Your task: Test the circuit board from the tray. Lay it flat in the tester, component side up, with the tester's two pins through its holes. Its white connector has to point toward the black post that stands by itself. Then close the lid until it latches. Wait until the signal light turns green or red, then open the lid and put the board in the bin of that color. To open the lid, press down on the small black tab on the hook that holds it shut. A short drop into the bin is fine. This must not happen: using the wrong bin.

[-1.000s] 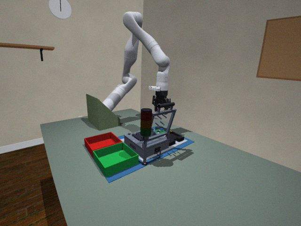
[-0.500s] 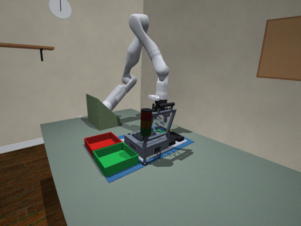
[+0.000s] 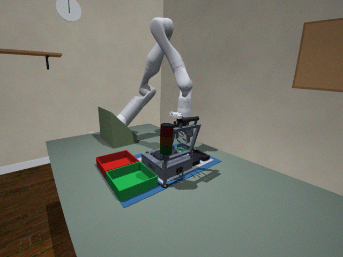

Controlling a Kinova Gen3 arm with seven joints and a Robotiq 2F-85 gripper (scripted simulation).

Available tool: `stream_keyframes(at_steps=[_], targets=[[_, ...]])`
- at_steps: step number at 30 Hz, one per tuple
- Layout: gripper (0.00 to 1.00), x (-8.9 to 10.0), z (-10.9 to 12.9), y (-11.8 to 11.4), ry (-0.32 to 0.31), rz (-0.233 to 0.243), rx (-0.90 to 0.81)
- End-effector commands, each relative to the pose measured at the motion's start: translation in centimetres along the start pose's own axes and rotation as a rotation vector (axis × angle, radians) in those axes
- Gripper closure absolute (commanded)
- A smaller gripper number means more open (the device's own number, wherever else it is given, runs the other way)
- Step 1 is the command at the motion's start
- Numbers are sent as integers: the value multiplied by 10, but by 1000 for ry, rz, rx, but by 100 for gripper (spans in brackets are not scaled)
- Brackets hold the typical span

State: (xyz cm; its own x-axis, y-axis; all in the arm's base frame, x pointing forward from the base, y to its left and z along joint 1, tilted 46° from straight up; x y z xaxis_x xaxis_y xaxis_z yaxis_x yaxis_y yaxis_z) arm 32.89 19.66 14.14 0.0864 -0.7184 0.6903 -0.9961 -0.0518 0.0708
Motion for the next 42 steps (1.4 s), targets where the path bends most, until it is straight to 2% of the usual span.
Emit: stream_keyframes(at_steps=[1,26,34,42], targets=[[0,-1,-1,0,0,-2,2],[0,-2,-1,0,0,-2,2],[0,-13,-1,0,0,-2,2],[0,-36,0,1,0,-2,2]])
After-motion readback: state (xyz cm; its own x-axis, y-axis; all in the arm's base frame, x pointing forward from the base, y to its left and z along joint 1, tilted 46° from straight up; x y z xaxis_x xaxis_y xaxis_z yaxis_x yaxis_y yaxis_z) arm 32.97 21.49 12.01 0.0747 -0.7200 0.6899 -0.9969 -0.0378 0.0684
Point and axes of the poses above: the point where the finger pads meet when closed, its own x axis back along the fingers, its own y axis across the jaws, z = x × y, the point moved 4 cm from there along x, back along the fingers, and after that the axes turned 3 degrees about -x, right-handed, at the moved point
